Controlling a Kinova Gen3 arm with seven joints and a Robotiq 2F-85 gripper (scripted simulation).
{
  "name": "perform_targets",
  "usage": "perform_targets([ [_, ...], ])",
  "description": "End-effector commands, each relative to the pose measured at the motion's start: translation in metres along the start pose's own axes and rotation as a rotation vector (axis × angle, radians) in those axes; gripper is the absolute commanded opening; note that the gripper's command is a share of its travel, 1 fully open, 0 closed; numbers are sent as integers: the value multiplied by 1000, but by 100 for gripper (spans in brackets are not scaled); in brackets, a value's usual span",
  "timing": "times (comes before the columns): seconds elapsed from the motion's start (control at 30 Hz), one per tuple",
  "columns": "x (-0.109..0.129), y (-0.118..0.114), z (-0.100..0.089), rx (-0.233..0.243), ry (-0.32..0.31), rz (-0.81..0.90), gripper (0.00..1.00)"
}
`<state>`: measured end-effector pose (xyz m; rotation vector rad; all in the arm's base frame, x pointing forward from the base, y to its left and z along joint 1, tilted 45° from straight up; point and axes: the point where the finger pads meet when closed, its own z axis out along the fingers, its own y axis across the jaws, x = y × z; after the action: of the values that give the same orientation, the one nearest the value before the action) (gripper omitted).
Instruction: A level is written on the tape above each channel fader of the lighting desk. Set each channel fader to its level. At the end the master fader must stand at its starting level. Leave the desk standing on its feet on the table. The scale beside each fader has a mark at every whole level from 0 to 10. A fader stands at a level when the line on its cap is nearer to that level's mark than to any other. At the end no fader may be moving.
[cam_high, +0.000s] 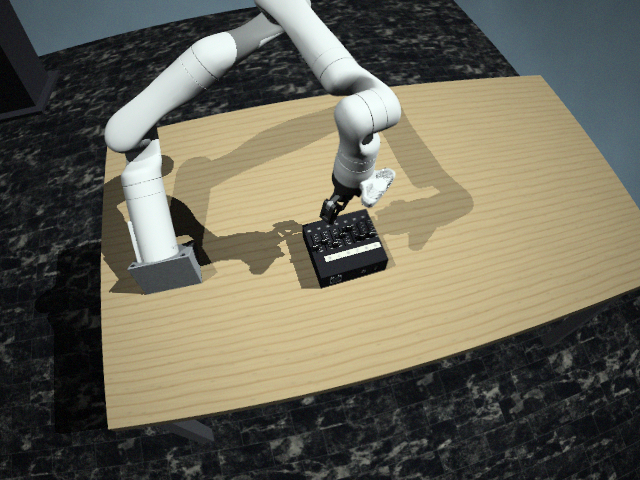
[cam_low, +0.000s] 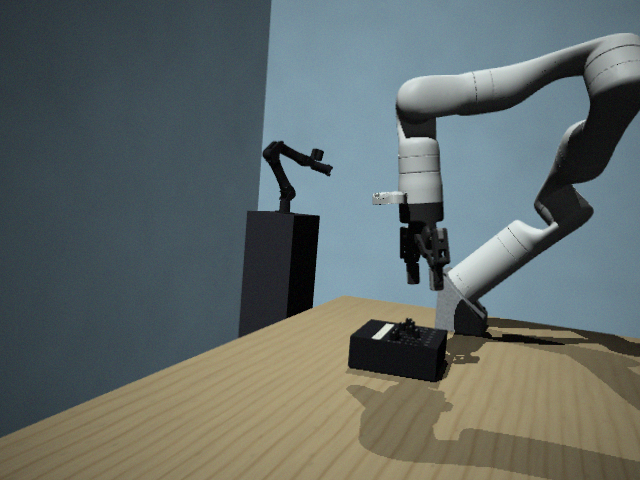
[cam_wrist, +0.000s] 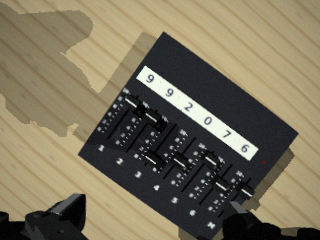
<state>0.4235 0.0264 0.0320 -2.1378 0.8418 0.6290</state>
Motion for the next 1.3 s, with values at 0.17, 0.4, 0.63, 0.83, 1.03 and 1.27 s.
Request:
perform_targets([
  [0.17, 6, 5, -18, -16, 39, -278, 100],
  [0.4, 9, 9, -28, -39, 58, -468, 100],
  [0.63, 13, 14, -39, -71, 76, -693, 100],
  [0.83, 16, 17, -46, -93, 85, -828, 100],
  [1.03, 17, 18, -49, -103, 89, -884, 100],
  [1.27, 18, 19, -52, -110, 91, -925, 100],
])
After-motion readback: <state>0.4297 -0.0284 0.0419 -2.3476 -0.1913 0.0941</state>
